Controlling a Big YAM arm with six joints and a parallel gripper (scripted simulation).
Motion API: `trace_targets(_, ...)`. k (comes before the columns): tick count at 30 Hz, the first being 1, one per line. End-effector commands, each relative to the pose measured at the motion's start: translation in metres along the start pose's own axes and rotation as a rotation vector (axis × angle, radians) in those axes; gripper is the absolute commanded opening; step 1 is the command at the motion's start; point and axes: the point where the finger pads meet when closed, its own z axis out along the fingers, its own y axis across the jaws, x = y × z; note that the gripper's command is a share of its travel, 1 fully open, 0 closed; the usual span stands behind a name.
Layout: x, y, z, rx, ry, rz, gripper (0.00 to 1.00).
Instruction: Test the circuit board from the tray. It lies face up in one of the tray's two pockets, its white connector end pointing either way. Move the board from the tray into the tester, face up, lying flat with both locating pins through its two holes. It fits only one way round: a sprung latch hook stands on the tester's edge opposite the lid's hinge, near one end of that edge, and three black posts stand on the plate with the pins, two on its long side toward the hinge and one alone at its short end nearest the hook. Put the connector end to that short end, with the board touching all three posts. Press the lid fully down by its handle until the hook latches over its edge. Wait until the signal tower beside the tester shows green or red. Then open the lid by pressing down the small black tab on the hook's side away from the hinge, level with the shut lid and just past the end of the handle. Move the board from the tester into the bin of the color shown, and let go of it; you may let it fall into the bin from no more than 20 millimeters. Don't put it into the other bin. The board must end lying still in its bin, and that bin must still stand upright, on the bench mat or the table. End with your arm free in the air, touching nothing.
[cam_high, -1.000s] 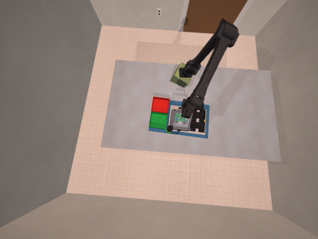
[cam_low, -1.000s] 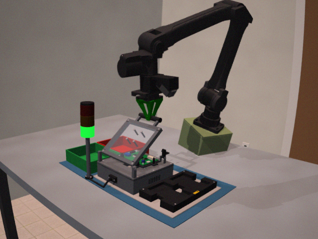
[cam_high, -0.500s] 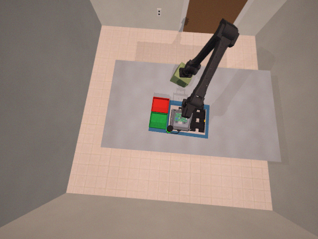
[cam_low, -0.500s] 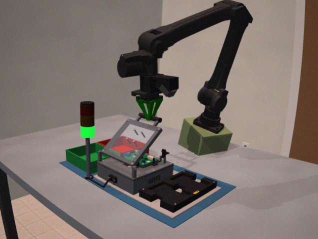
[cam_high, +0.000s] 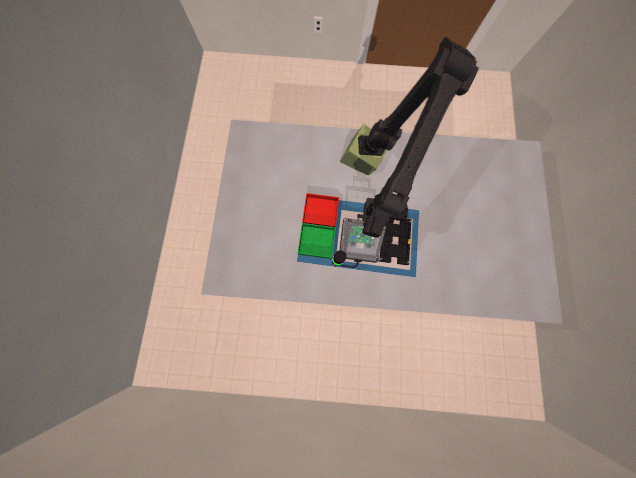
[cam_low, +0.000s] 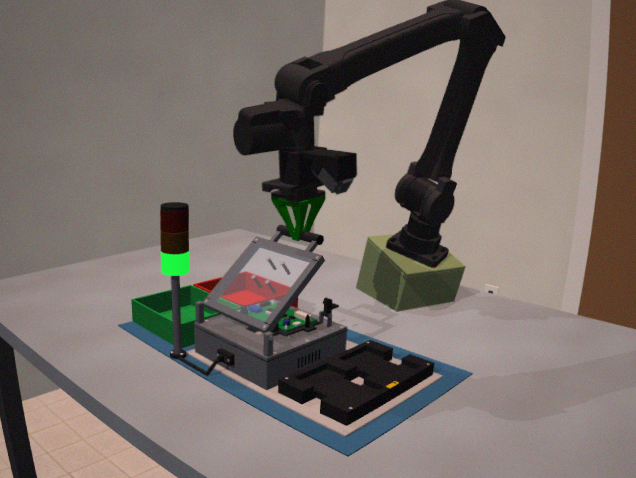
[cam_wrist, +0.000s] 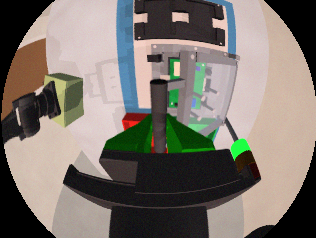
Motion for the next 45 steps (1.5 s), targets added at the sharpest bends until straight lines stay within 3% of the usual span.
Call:
trace_targets(1,0.0002,-0.0546,-0.065,0.191,0.023,-0.013,0.0)
trace_targets(25,0.0002,-0.0546,-0.065,0.191,0.023,-0.013,0.0)
trace_targets(26,0.0031,-0.0597,-0.0591,0.165,0.018,-0.006,0.0)
trace_targets(29,0.0011,-0.0574,-0.0641,0.183,0.021,-0.011,0.0)
trace_targets(45,0.0011,-0.0577,-0.0647,0.183,0.021,-0.011,0.0)
